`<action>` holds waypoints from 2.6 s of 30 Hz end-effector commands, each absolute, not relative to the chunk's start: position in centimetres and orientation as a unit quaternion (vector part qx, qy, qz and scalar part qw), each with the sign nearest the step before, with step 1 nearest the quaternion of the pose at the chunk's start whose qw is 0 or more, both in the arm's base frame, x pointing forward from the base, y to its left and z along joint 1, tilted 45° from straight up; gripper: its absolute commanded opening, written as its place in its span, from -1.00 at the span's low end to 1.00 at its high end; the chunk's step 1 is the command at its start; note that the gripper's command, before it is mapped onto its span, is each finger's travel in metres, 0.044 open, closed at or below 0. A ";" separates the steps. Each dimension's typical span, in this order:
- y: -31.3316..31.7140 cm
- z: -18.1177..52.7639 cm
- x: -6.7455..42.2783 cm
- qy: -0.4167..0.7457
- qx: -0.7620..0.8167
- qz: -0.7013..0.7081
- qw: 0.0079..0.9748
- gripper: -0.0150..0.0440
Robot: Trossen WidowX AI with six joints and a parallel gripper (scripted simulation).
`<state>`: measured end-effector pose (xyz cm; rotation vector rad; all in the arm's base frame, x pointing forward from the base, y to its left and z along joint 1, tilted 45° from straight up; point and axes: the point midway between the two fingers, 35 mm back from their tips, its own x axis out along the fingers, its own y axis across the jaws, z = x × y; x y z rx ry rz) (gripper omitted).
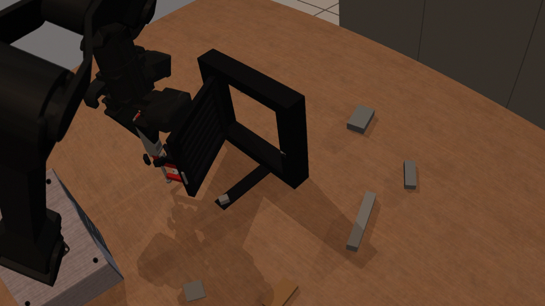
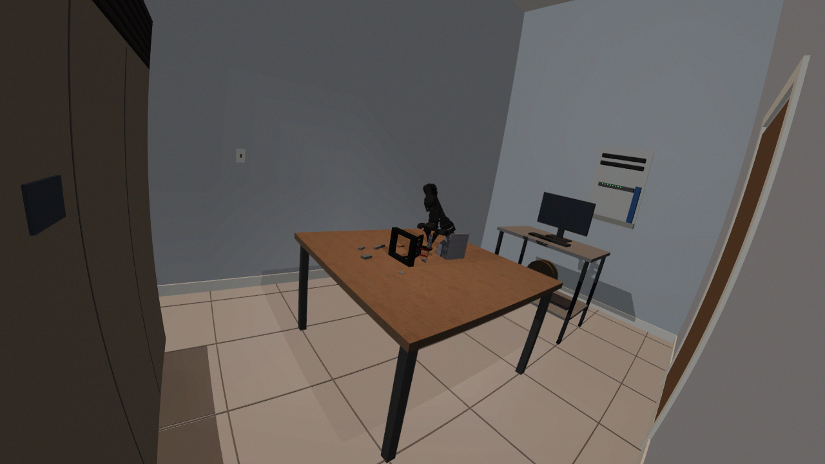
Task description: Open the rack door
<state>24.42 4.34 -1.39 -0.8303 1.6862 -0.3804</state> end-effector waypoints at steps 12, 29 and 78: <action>6.7 -3.6 24.5 0.693 -0.276 -0.253 0.616 -0.42; 8.9 -5.9 25.2 0.659 -0.201 -0.331 0.645 -0.42; 11.5 -3.4 25.7 0.659 -0.200 -0.331 0.645 0.50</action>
